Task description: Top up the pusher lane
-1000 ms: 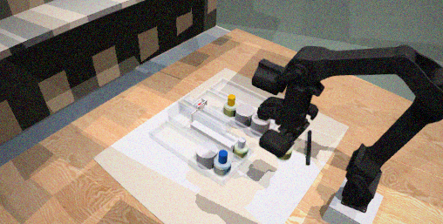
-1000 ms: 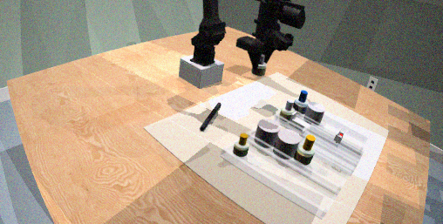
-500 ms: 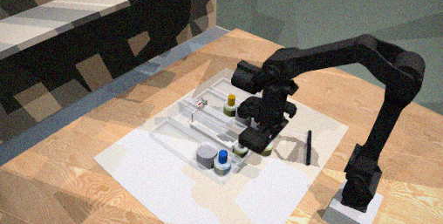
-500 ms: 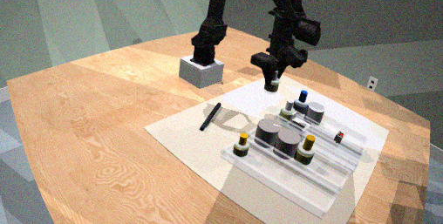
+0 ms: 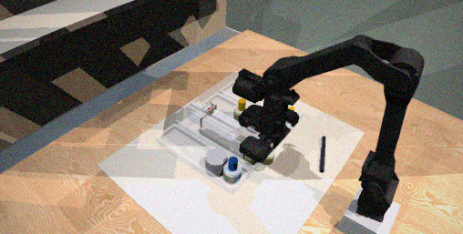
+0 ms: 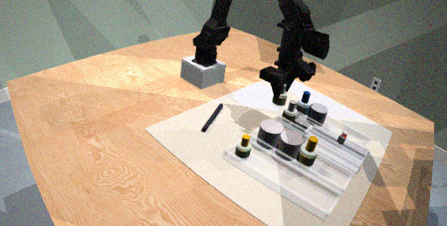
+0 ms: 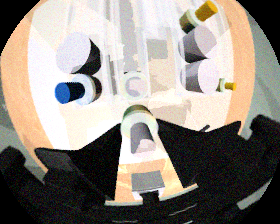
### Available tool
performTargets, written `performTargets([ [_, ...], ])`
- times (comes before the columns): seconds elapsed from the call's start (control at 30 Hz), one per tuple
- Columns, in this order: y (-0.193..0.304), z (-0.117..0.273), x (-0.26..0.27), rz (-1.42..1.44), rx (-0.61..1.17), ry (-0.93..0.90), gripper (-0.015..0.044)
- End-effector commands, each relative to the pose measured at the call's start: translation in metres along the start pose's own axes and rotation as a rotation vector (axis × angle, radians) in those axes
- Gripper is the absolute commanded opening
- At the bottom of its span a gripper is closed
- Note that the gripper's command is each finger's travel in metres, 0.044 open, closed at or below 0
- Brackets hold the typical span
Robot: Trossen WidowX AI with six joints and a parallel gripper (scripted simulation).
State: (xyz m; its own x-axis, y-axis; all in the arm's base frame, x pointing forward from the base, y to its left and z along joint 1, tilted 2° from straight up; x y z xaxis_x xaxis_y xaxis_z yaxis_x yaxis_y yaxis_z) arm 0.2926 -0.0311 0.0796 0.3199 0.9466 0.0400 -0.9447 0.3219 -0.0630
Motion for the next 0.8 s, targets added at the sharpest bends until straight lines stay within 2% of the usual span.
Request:
performTargets([
  [0.0, 0.0013, -0.0123, -0.0005, 0.006, 0.012, 0.004, 0.0],
  [0.77, -0.0055, -0.0124, 0.0008, 0.006, 0.012, 0.004, 0.0],
])
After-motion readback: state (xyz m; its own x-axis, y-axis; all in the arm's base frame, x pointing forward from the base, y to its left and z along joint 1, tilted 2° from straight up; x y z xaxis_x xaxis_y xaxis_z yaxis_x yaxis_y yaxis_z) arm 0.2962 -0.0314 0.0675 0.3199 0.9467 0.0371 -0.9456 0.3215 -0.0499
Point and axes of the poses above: the point midway between the two fingers, 35 mm back from their tips, its own z axis back along the fingers, its own x axis across the jaws, y = z × x, the point moved 3 cm from there along z, back along the fingers, and after that the axes turned 10 degrees about -z, right-handed, at the moved point
